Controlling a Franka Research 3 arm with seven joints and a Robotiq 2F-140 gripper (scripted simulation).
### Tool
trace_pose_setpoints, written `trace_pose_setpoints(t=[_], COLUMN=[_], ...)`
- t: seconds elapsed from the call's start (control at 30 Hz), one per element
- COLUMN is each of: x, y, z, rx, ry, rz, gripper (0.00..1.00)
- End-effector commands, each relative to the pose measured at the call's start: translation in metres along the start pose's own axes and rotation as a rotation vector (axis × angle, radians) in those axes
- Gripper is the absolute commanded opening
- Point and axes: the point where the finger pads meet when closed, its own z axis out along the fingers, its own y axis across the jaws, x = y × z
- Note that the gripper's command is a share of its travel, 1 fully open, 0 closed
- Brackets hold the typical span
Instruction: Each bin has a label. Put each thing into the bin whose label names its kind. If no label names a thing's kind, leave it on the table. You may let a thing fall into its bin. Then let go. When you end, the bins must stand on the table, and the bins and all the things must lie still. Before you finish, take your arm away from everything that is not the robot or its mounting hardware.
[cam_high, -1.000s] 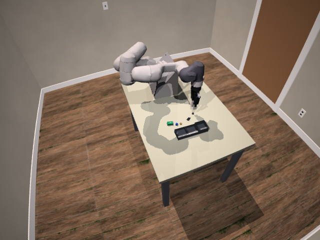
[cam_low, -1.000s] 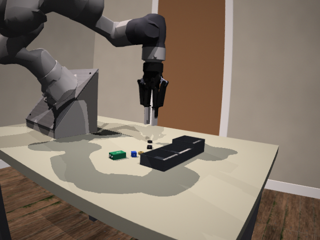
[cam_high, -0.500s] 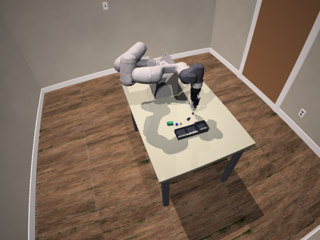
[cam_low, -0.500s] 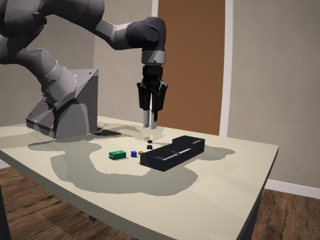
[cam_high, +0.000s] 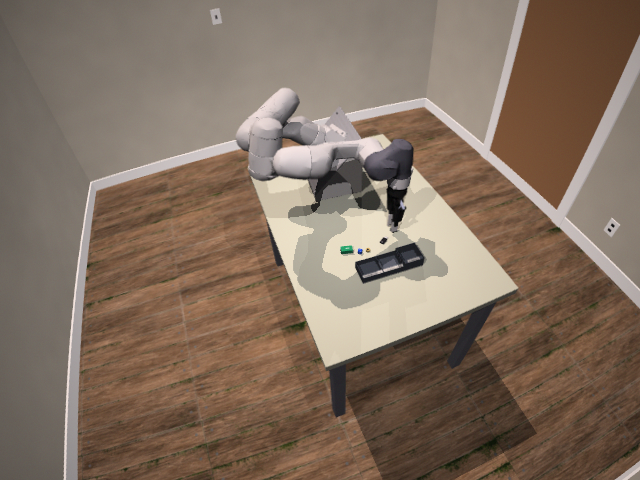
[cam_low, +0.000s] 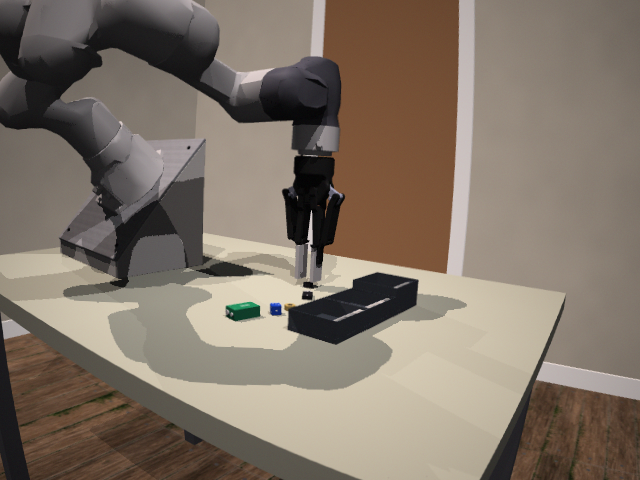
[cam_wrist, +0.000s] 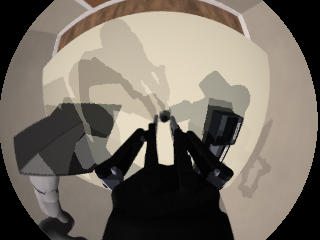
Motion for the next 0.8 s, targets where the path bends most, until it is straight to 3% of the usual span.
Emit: trace_pose_setpoints(t=[0.0,0.3,0.77], x=[0.002,0.002,0.001], y=[0.003,0.002,0.002], z=[0.001,0.013,0.013], rx=[-0.005,-0.005,-0.005], ry=[0.007,0.007,0.007], rz=[0.003,0.003,0.003], gripper=[0.19,0.19,0.19])
